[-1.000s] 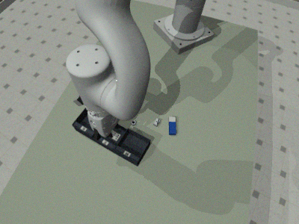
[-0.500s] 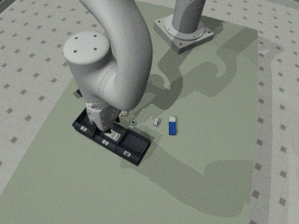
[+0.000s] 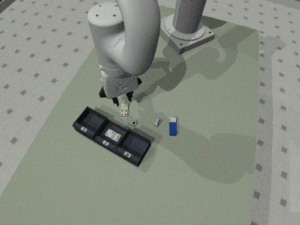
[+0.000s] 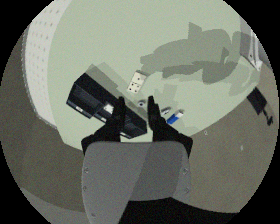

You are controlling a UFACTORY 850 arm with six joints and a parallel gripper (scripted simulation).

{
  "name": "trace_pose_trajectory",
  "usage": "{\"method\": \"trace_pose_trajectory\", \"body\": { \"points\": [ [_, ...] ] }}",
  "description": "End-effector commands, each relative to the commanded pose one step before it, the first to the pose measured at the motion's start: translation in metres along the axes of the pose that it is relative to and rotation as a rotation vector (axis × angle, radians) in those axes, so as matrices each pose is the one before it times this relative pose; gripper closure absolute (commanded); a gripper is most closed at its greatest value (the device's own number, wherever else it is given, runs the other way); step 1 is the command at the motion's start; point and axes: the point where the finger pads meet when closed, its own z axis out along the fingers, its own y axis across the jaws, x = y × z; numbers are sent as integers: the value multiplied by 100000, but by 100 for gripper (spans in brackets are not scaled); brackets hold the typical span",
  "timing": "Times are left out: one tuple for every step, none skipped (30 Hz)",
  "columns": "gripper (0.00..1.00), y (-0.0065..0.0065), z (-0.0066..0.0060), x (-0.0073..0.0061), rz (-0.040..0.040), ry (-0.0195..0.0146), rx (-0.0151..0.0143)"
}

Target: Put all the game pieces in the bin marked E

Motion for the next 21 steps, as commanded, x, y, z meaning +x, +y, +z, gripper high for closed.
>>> {"method": "trace_pose_trajectory", "body": {
  "points": [
    [59, -61, -117, -29, 15632, 803, 1068],
    [59, 0, 1, 1, 4546, -110, 28],
    [59, 0, -4, -6, 4653, -104, 1],
    [59, 0, 0, 0, 4386, -117, -24],
    [59, 0, 0, 0, 4340, -116, -30],
    [59, 2, 0, 2, 4353, 9, 37],
    [59, 2, 0, 2, 4281, 374, 255],
    [59, 0, 3, 7, 2142, 296, 195],
    [59, 2, -2, -2, 1, 4, 3],
    [59, 2, -1, -1, 0, 2, 2],
    [59, 2, 0, -1, 0, 0, 0],
    [59, 1, 0, -1, 0, 0, 0],
    [59, 0, 0, 0, 0, 0, 0],
    [59, 0, 0, 0, 0, 0, 0],
    [59, -2, 3, 5, -1, -6, -5],
    [59, 0, -1, 0, 0, 1, 1],
    [59, 0, -1, -1, 0, 1, 1],
    [59, 0, -1, -2, 0, 2, 2],
    [59, -1, -1, -1, 0, 1, 1],
    [59, -2, 3, 4, -1, -8, -7],
    [59, 5, -1, -6, -35, -53, -40]
  ]
}}
